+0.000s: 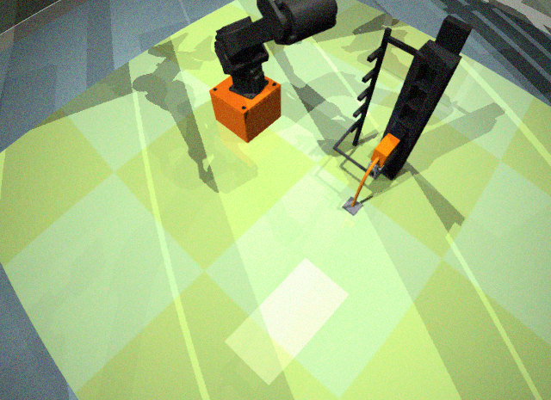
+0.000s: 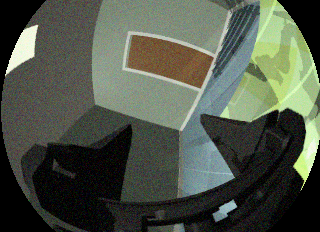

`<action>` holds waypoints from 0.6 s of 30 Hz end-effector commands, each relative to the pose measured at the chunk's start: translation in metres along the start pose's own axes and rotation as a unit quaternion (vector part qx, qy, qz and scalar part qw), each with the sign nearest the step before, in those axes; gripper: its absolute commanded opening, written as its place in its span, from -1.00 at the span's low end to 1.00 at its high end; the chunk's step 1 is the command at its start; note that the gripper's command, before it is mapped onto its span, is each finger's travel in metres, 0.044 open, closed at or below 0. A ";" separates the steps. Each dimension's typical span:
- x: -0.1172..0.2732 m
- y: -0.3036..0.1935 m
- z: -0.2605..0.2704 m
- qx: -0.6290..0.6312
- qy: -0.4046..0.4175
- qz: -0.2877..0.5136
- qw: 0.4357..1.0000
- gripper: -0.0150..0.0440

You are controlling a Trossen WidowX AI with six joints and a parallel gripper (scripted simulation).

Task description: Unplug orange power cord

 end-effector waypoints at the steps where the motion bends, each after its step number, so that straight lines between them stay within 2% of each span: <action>1: 0.000 0.000 0.000 0.001 0.000 -0.001 1.000 0.78; 9: -0.023 0.016 -0.004 0.051 -0.026 -0.052 0.997 0.06; 18: -0.055 0.050 -0.013 0.121 -0.079 -0.126 0.981 0.05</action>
Point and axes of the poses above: the point midway between the two fingers, 35 mm back from their tips, its own x axis back along the fingers, its own z axis across the jaws, y = z × x, the point moved 5 cm from there along x, back along the fingers, and after that the axes turned 2 degrees about -x, right-handed, at the moved point
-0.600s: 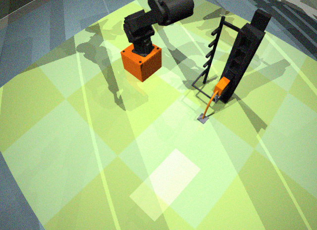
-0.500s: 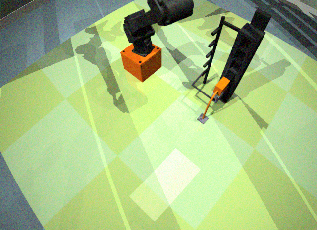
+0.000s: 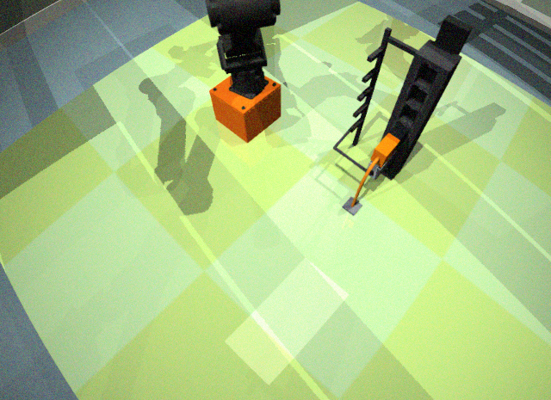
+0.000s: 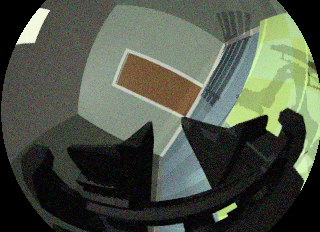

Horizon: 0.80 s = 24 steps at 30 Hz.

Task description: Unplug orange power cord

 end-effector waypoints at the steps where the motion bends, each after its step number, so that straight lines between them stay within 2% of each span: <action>1: -0.015 0.011 -0.003 0.026 -0.020 -0.025 0.999 0.05; 14: -0.065 0.068 -0.035 0.118 -0.129 -0.120 0.977 0.05; 24: -0.087 0.129 -0.068 0.167 -0.228 -0.180 0.942 0.05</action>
Point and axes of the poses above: the point midway between the two fingers, 35 mm back from their tips, its own x axis back along the fingers, its own z axis across the jaws, y = z × x, the point moved 5 cm from there along x, back along the fingers, and after that the axes turned 2 degrees about -x, right-handed, at the moved point
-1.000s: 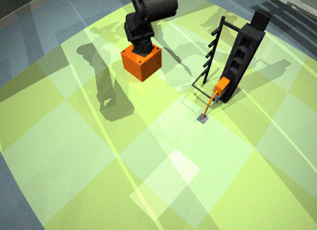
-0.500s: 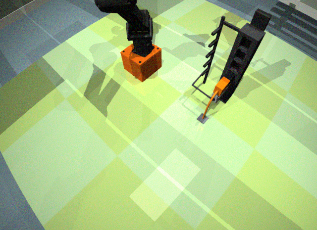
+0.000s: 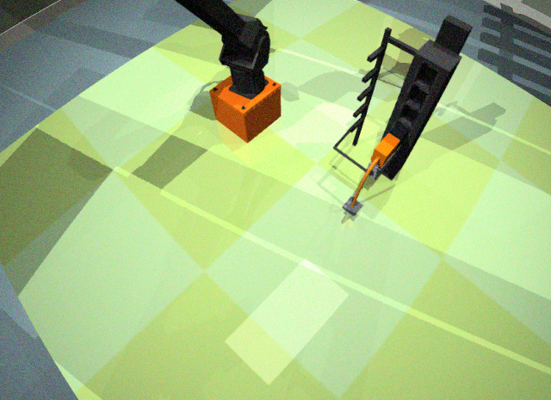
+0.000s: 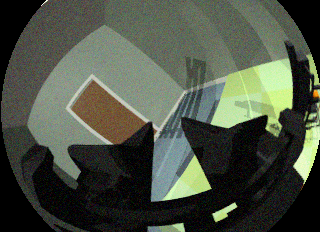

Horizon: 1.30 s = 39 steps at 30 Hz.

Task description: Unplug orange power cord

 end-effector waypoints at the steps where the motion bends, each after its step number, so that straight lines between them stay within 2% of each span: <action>1: -0.017 0.015 -0.012 0.018 -0.034 -0.016 0.999 0.05; 12: -0.058 0.070 -0.070 0.058 -0.159 -0.062 0.984 0.05; 21: -0.072 0.124 -0.129 0.071 -0.265 -0.089 0.957 0.05; 30: -0.062 0.180 -0.194 0.064 -0.369 -0.109 0.921 0.05; 39: -0.031 0.224 -0.262 0.012 -0.461 -0.122 0.879 0.05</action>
Point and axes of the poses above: the point midway between the two fingers, 35 mm back from their tips, its own x axis back along the fingers, its own z axis across the jaws, y = z × x, the point moved 5 cm from there along x, back along the fingers, and after that the axes turned 2 degrees about -x, right-handed, at the moved point
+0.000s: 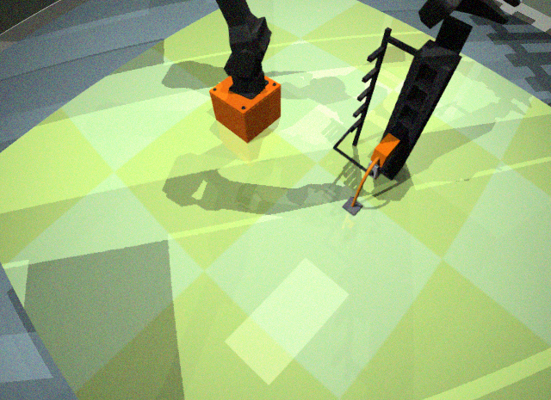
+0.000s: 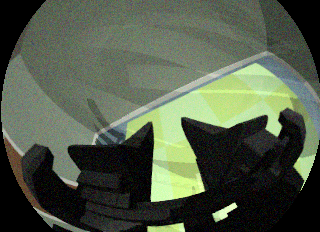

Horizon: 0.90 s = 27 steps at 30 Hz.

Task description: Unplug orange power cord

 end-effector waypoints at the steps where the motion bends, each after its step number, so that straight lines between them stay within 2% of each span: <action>1: -0.013 0.012 -0.026 -0.035 -0.032 0.007 0.999 0.05; 9: -0.039 0.017 -0.091 -0.163 -0.124 0.048 0.978 0.05; 13: -0.052 0.015 -0.115 -0.172 -0.153 0.047 0.972 0.05; 20: -0.065 0.000 -0.151 -0.245 -0.233 0.113 0.934 0.05; 23: -0.067 -0.020 -0.181 -0.337 -0.320 0.163 0.871 0.05; 27: -0.058 -0.047 -0.220 -0.459 -0.455 0.210 0.734 0.05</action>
Point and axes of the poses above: the point midway between the two fingers, 35 mm back from their tips, its own x axis back along the fingers, its own z axis across the jaws, y = z × x, the point moved 5 cm from there along x, back along the fingers, and after that the axes turned 2 degrees about -x, right-handed, at the moved point
